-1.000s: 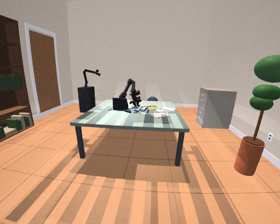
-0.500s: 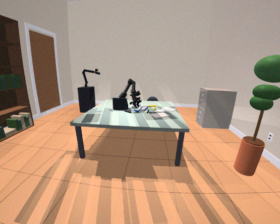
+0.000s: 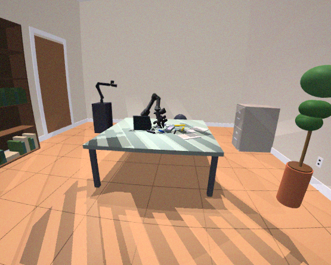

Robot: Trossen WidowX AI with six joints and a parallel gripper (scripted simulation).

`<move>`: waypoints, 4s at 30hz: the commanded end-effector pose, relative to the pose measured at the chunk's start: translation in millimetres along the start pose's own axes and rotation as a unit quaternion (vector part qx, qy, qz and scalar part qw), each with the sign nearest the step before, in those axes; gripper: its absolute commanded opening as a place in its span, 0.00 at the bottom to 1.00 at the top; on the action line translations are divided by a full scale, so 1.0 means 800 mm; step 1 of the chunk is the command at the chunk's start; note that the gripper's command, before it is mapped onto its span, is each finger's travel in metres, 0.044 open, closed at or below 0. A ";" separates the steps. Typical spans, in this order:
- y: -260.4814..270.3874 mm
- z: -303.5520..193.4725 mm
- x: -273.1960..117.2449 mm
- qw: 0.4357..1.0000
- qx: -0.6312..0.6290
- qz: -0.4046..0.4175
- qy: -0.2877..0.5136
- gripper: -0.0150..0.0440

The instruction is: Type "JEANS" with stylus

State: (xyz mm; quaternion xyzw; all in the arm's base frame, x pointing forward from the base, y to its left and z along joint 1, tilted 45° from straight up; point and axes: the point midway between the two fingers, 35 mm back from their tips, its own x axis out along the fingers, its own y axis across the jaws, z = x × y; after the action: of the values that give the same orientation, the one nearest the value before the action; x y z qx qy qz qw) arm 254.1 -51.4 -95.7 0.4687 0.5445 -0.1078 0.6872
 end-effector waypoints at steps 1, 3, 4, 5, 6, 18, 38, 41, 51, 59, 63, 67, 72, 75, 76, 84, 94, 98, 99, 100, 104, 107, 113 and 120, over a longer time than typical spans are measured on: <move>-0.003 -0.004 0.004 1.000 0.004 -0.004 0.003 0.51; -0.003 -0.005 0.005 1.000 0.004 -0.004 0.003 0.51; -0.003 -0.005 0.006 1.000 0.004 -0.004 0.003 0.51; -0.003 -0.006 0.007 1.000 0.004 -0.004 0.003 0.51; -0.003 -0.006 0.008 1.000 0.004 -0.004 0.003 0.51; -0.003 -0.011 0.015 1.000 0.004 -0.003 0.003 0.51; -0.003 -0.019 0.027 1.000 0.004 -0.003 0.004 0.51; -0.003 -0.020 0.029 1.000 0.004 -0.003 0.004 0.51; -0.003 -0.024 0.036 1.000 0.004 -0.003 0.004 0.51; -0.003 -0.027 0.041 1.000 0.004 -0.003 0.004 0.51; -0.003 -0.029 0.043 1.000 0.004 -0.003 0.004 0.51; -0.003 -0.029 0.044 1.000 0.004 -0.003 0.004 0.51; -0.001 -0.028 0.043 1.000 0.001 0.000 0.004 0.42; -0.001 -0.028 0.043 1.000 0.001 0.000 0.004 0.29; -0.001 -0.028 0.043 1.000 0.001 0.000 0.004 0.27; -0.001 -0.028 0.043 1.000 0.001 0.000 0.004 0.25; -0.001 -0.004 0.009 1.000 0.001 -0.002 0.002 0.25; -0.002 0.005 -0.010 1.000 0.001 -0.002 0.002 0.25; -0.002 0.005 -0.011 1.000 0.001 -0.002 0.002 0.25; -0.002 0.005 -0.011 1.000 0.001 -0.002 0.002 0.25; 0.001 0.009 -0.005 0.999 -0.047 -0.024 0.006 0.25; 0.007 0.013 -0.003 0.993 -0.109 -0.048 0.018 0.25; 0.021 0.020 -0.002 0.967 -0.233 -0.092 0.048 0.25; 0.041 0.025 -0.005 0.912 -0.375 -0.137 0.090 0.25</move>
State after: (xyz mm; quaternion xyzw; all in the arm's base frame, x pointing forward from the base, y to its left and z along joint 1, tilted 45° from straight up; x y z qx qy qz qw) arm 282.6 -51.9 -79.8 0.1536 0.6538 0.0295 0.7403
